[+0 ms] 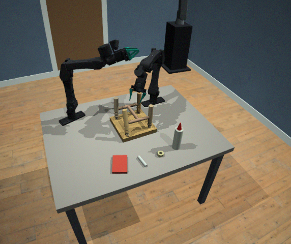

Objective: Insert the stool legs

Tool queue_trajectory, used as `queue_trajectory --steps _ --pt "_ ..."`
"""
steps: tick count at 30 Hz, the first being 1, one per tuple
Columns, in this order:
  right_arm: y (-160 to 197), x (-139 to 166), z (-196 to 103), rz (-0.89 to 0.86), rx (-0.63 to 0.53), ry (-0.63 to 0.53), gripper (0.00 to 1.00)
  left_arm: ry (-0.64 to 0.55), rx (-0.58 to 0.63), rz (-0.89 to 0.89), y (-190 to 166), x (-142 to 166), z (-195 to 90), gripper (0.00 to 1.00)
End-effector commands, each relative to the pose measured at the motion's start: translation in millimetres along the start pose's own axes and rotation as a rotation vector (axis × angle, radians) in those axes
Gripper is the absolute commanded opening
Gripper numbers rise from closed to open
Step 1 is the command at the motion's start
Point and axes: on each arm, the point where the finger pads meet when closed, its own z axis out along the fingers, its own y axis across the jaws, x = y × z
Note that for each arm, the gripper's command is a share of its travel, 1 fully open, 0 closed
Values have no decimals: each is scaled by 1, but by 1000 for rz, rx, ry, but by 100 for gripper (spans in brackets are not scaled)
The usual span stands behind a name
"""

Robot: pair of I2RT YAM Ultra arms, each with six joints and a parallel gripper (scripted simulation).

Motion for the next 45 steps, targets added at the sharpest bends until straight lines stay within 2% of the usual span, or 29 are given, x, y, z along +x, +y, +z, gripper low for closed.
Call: queue_trajectory --steps 1,2,3,4,7,8,9,10,11,13,15,18,21,23,24,26,30,33,35,36,37,38,40,41,42,43,44,45 --pt "-25 -1 -5 -70 15 42 69 46 50 171 -10 18 -8 69" --pt "-36 -1 -9 -89 33 50 69 65 59 207 -12 22 -5 69" --pt "-19 2 -3 -63 -9 49 69 20 52 163 -13 8 -9 69" --pt "-36 -28 -19 -96 49 1 69 98 40 163 -9 28 8 69" --pt "-50 -30 -25 -125 77 9 69 71 64 212 -14 26 -4 69" --pt "-55 20 -12 -88 56 111 69 65 71 227 -15 26 -7 69" --pt "-62 49 -15 -77 38 190 69 96 81 265 -16 35 -3 69" --pt "-66 35 -22 -109 25 176 69 103 95 305 -19 39 -5 69" --pt "-72 47 -27 -113 9 213 69 126 109 351 -20 45 -2 69" --pt "-77 43 -35 -143 -25 228 69 120 136 425 -26 46 -7 69" --pt "-77 43 -35 -143 -25 228 69 120 136 425 -26 46 -7 69" --pt "-100 72 -52 -132 -29 320 69 169 172 520 -30 64 -3 69" --pt "-107 72 -61 -142 -49 333 69 154 196 574 -35 63 -8 69" --pt "-107 133 -67 -66 -71 442 69 125 230 584 -49 55 -16 69" --pt "-112 146 -77 -65 -67 463 69 165 241 601 -50 64 -9 69" --pt "-109 146 -83 -86 -102 455 69 204 267 645 -56 73 -2 69" --pt "-106 181 -103 -39 -150 518 69 212 334 736 -72 84 -10 69" --pt "-105 173 -106 -53 -157 508 69 217 348 757 -74 89 -11 69" --pt "-100 181 -117 -36 -176 525 69 230 374 795 -81 93 -10 69" --pt "-99 193 -122 -16 -189 542 69 222 391 819 -84 96 -15 69" --pt "-100 223 -129 37 -207 583 69 207 417 848 -91 96 -22 69" --pt "-99 233 -135 57 -220 597 69 219 439 875 -95 101 -22 69" --pt "-96 227 -139 42 -237 579 69 253 458 905 -98 110 -15 69" --pt "-97 221 -139 30 -232 571 69 237 459 908 -100 107 -17 69" --pt "-97 242 -147 79 -233 609 69 163 445 895 -109 87 -14 69" --pt "-94 256 -156 119 -242 636 69 163 428 869 -112 81 -13 69" --pt "-92 261 -161 134 -255 640 69 229 410 853 -107 91 -15 69" --pt "-89 266 -166 151 -269 643 69 226 409 852 -111 87 -15 69"
